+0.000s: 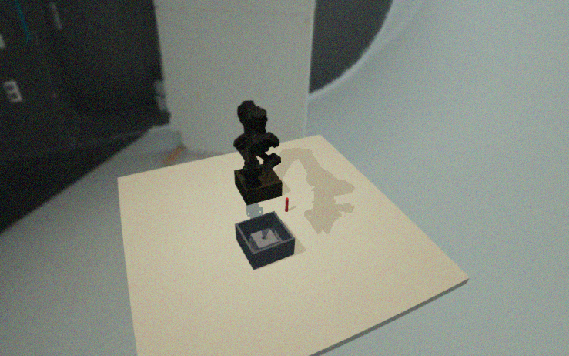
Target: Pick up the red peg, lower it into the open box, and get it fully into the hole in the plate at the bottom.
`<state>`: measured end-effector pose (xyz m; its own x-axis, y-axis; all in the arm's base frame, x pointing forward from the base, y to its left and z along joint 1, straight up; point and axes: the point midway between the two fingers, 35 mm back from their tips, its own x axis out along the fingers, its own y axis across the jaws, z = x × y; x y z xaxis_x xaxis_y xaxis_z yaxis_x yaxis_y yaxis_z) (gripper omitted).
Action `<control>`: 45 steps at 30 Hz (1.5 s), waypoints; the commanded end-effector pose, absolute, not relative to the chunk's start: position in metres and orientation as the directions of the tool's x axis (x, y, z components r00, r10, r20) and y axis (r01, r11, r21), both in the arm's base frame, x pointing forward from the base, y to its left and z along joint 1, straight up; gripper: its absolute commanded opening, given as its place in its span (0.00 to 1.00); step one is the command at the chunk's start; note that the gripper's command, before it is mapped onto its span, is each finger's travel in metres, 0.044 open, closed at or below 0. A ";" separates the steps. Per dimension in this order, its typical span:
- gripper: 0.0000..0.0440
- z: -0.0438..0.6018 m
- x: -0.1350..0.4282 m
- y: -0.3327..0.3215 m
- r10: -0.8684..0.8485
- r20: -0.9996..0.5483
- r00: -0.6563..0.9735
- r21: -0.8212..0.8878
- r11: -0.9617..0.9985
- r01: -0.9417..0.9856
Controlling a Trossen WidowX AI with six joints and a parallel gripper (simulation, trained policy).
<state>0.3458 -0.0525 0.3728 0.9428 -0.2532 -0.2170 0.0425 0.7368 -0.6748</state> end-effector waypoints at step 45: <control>1.00 0.147 0.194 0.072 -0.125 -0.987 0.097 -0.063 0.874 0.482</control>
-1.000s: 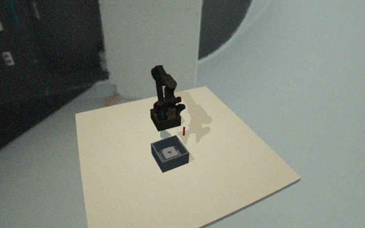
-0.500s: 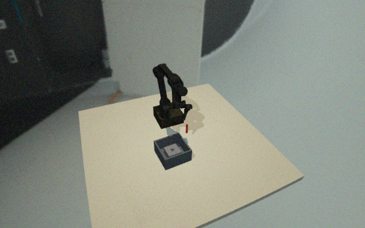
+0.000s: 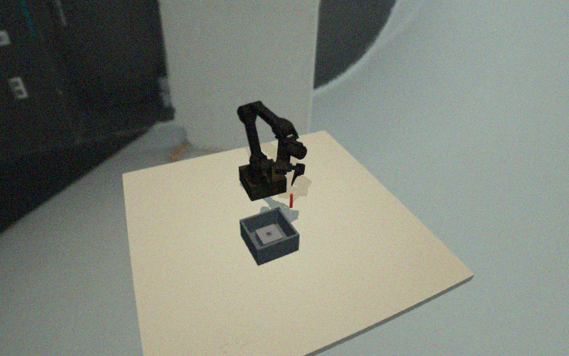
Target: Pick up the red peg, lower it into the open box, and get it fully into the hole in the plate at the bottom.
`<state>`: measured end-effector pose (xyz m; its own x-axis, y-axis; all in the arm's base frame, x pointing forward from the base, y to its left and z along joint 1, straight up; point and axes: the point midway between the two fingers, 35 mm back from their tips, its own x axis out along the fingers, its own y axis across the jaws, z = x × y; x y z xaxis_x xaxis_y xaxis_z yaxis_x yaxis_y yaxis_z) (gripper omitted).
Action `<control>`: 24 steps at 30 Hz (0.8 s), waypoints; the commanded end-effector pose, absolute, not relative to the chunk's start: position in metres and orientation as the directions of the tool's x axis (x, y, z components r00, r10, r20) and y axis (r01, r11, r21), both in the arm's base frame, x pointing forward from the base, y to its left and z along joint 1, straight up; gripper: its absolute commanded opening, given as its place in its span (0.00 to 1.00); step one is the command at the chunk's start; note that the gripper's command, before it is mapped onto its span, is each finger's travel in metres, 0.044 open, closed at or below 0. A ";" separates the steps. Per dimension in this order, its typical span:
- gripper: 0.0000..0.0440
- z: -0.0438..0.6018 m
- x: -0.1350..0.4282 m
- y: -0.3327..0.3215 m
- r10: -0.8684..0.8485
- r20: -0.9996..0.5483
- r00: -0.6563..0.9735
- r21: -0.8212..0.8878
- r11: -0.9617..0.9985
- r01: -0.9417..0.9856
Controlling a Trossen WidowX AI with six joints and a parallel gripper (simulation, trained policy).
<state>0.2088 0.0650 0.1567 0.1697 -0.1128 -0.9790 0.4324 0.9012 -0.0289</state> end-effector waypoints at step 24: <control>1.00 0.071 0.141 0.117 -0.224 -0.961 -0.163 -0.277 0.763 0.583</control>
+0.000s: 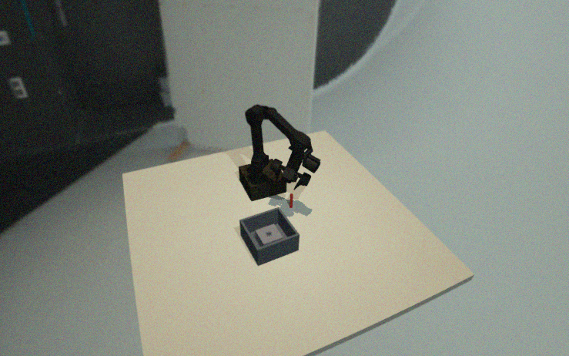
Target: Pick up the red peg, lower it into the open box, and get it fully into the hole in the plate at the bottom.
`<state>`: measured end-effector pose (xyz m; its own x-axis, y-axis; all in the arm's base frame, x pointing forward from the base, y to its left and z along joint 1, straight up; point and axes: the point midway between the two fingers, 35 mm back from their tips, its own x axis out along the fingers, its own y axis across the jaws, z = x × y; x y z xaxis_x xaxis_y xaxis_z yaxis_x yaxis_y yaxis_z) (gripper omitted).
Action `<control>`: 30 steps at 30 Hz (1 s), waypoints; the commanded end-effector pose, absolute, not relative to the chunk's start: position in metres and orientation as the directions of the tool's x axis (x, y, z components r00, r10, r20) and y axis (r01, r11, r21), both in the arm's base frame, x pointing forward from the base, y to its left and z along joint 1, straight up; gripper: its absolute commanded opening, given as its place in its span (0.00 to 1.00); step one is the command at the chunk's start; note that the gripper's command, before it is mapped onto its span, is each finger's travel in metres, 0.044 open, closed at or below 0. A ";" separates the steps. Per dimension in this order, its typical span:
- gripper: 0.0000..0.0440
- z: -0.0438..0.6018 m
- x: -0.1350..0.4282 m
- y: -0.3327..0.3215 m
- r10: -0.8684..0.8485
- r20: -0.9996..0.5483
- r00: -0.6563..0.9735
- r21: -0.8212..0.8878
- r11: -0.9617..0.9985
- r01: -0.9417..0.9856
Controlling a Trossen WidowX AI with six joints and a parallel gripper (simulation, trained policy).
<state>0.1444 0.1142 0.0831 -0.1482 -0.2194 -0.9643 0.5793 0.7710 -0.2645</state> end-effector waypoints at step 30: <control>0.53 -0.043 0.149 0.129 -0.180 -0.977 -0.111 -0.210 0.777 0.594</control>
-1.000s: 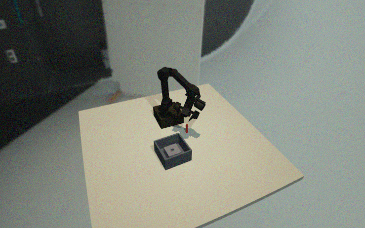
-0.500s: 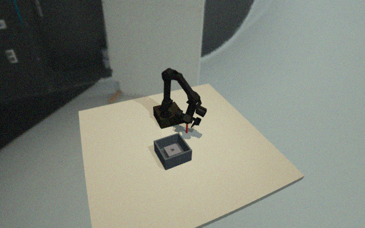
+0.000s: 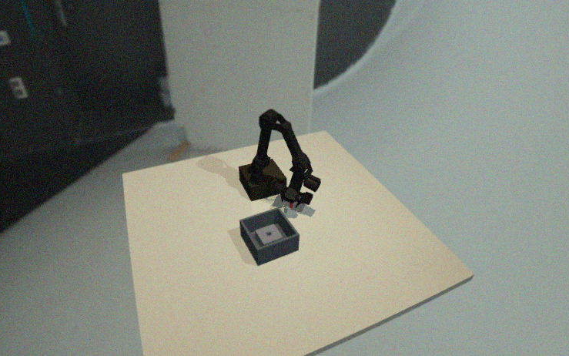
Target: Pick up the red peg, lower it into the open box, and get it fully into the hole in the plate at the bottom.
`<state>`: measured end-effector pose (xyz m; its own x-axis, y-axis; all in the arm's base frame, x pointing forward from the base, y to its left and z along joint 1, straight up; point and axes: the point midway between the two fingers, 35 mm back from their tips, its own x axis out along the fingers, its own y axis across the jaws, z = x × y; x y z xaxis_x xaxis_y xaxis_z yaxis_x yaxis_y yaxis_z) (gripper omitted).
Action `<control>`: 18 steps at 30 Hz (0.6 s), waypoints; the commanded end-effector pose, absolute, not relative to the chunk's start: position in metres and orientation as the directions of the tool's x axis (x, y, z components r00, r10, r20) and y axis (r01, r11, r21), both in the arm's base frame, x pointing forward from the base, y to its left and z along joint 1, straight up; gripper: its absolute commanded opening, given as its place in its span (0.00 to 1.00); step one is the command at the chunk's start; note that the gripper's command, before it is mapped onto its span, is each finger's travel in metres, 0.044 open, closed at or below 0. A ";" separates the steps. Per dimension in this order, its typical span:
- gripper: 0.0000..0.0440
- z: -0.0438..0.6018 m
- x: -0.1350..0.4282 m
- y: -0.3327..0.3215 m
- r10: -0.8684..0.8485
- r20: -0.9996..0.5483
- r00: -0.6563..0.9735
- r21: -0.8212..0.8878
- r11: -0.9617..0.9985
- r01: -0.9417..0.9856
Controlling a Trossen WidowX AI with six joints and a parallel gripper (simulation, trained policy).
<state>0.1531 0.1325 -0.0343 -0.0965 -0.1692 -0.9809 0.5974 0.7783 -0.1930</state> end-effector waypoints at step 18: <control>0.00 -0.028 0.161 0.130 -0.249 -0.962 -0.113 -0.268 0.776 0.571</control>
<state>0.1524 0.1265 -0.0377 -0.1383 -0.2473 -0.9590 0.5771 0.7668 -0.2810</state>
